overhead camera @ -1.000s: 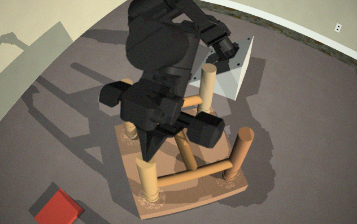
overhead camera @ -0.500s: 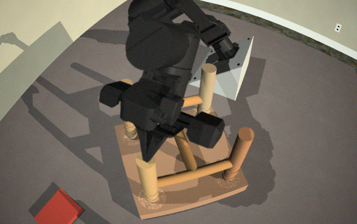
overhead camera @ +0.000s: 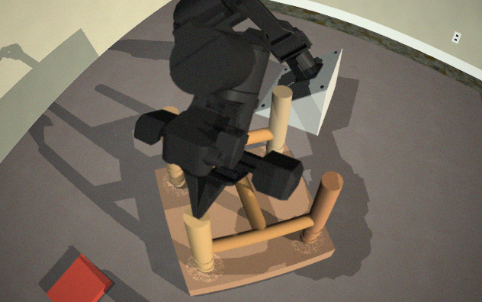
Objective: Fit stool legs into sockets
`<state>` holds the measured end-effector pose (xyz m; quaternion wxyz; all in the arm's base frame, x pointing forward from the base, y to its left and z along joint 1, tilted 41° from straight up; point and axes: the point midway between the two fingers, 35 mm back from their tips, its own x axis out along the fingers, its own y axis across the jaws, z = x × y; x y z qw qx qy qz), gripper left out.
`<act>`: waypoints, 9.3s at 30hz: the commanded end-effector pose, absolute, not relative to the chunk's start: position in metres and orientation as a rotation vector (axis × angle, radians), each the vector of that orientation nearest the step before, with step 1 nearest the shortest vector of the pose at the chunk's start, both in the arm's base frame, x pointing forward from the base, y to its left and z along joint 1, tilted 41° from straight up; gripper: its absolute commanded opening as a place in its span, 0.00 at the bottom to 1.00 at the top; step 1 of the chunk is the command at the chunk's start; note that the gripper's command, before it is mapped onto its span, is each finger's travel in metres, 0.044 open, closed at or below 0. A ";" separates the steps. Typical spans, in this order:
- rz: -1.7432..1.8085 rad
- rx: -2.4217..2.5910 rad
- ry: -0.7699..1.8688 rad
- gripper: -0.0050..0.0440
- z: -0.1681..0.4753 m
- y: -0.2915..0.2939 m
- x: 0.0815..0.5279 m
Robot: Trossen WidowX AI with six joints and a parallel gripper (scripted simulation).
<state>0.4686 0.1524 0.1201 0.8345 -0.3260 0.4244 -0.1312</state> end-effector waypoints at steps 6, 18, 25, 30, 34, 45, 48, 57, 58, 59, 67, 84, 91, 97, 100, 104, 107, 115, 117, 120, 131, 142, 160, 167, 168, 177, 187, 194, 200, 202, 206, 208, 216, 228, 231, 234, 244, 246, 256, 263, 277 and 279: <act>-0.286 -0.696 0.934 0.10 0.116 0.147 0.468; -0.283 -0.694 0.919 0.10 0.128 0.158 0.468; -0.280 -0.692 0.908 0.10 0.136 0.166 0.467; -0.279 -0.691 0.903 0.10 0.140 0.169 0.467; -0.270 -0.697 0.916 0.10 0.137 0.171 0.464; -0.146 -0.797 1.142 0.10 0.090 0.234 0.399; -0.120 -0.848 1.238 0.10 0.073 0.257 0.364; -0.121 -0.892 1.297 0.10 0.064 0.260 0.344; -0.121 -0.892 1.297 0.10 0.061 0.258 0.344; -0.121 -0.892 1.297 0.10 0.059 0.255 0.344; -0.121 -0.892 1.297 0.10 0.049 0.246 0.344; -0.121 -0.892 1.297 0.10 0.037 0.236 0.347; -0.121 -0.892 1.297 0.10 0.032 0.232 0.348; -0.120 -0.892 1.297 0.10 0.029 0.230 0.348; -0.120 -0.892 1.297 0.10 0.027 0.228 0.348; -0.119 -0.892 1.295 0.10 0.030 0.231 0.348; -0.118 -0.891 1.293 0.10 0.033 0.235 0.348; -0.115 -0.890 1.288 0.10 0.040 0.242 0.347; -0.113 -0.890 1.286 0.10 0.042 0.244 0.347; -0.112 -0.890 1.283 0.10 0.045 0.248 0.346; -0.113 -0.885 1.271 0.10 0.060 0.252 0.347; -0.273 -0.777 1.223 0.10 0.153 0.167 0.365; -0.485 -0.627 1.154 0.10 0.228 0.074 0.352; -0.620 -0.460 1.086 0.10 0.214 0.063 0.354; -0.625 -0.454 1.083 0.10 0.213 0.062 0.354; -0.625 -0.454 1.083 0.10 0.208 0.058 0.354; -0.625 -0.454 1.083 0.10 0.202 0.053 0.355; -0.625 -0.454 1.083 0.10 0.198 0.049 0.356; -0.625 -0.454 1.084 0.10 0.195 0.047 0.356; -0.625 -0.454 1.084 0.10 0.194 0.045 0.356; -0.625 -0.454 1.084 0.10 0.191 0.043 0.356; -0.625 -0.454 1.083 0.10 0.189 0.041 0.357; -0.625 -0.454 1.083 0.10 0.185 0.038 0.357; -0.619 -0.453 1.072 0.10 0.194 0.045 0.357; -0.617 -0.453 1.069 0.10 0.196 0.048 0.357; -0.615 -0.453 1.066 0.10 0.198 0.050 0.357; -0.606 -0.452 1.051 0.10 0.211 0.061 0.357; -0.604 -0.452 1.048 0.10 0.213 0.063 0.356; -0.597 -0.451 1.037 0.10 0.222 0.071 0.355; -0.477 -0.536 1.122 0.10 0.185 0.119 0.306; -0.362 -0.692 1.207 0.10 0.147 0.160 0.223; -0.362 -0.692 1.207 0.10 0.146 0.160 0.223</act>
